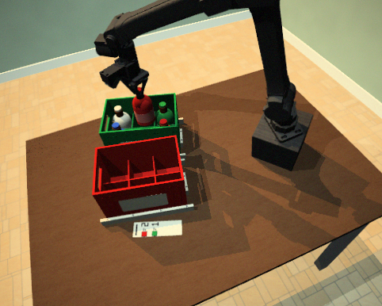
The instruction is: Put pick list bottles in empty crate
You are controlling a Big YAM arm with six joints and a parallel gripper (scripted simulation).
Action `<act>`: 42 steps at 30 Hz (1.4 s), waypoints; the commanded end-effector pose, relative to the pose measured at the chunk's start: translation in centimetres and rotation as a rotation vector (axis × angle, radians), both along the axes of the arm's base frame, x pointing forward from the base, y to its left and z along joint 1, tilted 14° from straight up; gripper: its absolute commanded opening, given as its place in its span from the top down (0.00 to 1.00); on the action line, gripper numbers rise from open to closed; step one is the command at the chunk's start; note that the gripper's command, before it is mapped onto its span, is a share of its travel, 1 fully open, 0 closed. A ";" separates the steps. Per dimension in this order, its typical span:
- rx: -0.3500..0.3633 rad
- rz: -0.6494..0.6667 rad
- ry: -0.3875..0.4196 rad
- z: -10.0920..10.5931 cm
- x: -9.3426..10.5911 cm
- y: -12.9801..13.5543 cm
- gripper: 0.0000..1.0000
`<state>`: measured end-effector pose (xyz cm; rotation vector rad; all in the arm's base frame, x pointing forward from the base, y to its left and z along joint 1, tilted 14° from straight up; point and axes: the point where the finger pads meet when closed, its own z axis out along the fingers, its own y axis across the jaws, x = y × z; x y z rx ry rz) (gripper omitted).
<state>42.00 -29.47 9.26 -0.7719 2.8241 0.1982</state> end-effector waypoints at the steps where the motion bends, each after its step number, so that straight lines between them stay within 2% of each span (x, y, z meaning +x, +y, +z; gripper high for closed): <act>1: -0.068 -0.022 -0.073 6.0 0.3 -3.1 1.00; 42: -0.069 -0.022 -0.075 11.5 -1.0 -3.6 1.00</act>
